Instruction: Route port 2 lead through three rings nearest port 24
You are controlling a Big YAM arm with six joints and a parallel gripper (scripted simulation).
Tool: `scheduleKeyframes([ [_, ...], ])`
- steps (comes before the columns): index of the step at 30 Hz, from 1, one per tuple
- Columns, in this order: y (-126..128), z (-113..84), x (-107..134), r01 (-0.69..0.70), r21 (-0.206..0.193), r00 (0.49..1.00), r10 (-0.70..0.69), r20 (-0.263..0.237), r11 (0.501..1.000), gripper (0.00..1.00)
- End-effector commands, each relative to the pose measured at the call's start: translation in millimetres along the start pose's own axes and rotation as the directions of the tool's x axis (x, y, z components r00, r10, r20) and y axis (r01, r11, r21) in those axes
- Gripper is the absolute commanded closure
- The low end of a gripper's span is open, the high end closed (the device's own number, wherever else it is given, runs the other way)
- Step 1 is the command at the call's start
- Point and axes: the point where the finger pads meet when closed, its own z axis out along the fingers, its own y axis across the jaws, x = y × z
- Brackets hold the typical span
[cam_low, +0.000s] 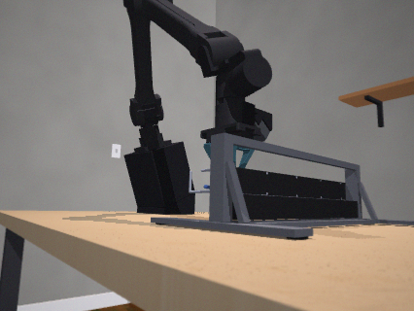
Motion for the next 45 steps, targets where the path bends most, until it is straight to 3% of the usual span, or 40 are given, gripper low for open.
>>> scheduleKeyframes([
  [1,-19.3,-33.3,-2.7,-0.001,0.047,1.0,0.001,-0.012,0.999,0.67],
  [5,-16.1,-31.7,-6.0,0.003,0.036,1.0,-0.003,-0.008,0.999,0.67],
  [6,-9.7,-15.7,-14.9,0.015,0.005,1.0,-0.015,0.001,1.0,0.67],
  [8,-16.7,-46.6,-3.3,0.0,0.045,1.0,0.001,-0.011,0.999,0.67],
  [18,-26.6,-87.4,2.7,-0.01,0.071,1.0,0.011,-0.018,0.997,0.67],
  [20,-18.0,-67.1,-9.6,0.007,0.025,1.0,-0.007,-0.005,1.0,0.67],
  [22,-18.0,-67.1,-9.6,0.007,0.025,1.0,-0.007,-0.005,1.0,0.67],
  [23,-3.3,-60.2,-17.3,0.019,-0.005,1.0,-0.019,0.004,1.0,0.67],
  [25,-8.8,-87.8,-7.1,0.004,0.033,1.0,-0.004,-0.006,0.999,0.67],
  [26,-23.0,-100.9,0.8,-0.007,0.065,1.0,0.008,-0.015,0.998,0.67],
  [28,-28.1,-108.7,3.8,-0.012,0.077,1.0,0.013,-0.018,0.997,0.67],
  [30,-27.0,-110.5,3.2,-0.011,0.075,1.0,0.013,-0.017,0.997,0.67],
  [32,-19.2,-85.3,-9.0,0.006,0.028,1.0,-0.006,-0.006,1.0,0.67],
  [34,-2.7,-73.1,-18.2,0.02,-0.009,1.0,-0.02,0.005,1.0,0.67],
  [35,-2.7,-73.3,-18.2,0.021,-0.009,1.0,-0.021,0.005,1.0,0.67],
  [37,-16.2,-84.4,-10.7,0.009,0.028,1.0,-0.008,-0.005,1.0,0.67],
  [39,-16.2,-84.4,-10.7,0.009,0.028,1.0,-0.008,-0.005,1.0,0.67],
  [40,-20.9,-103.7,-1.3,-0.005,0.062,1.0,0.006,-0.013,0.998,1.0],
  [45,-18.0,-89.3,-7.4,0.004,0.039,1.0,-0.003,-0.007,0.999,1.0],
])
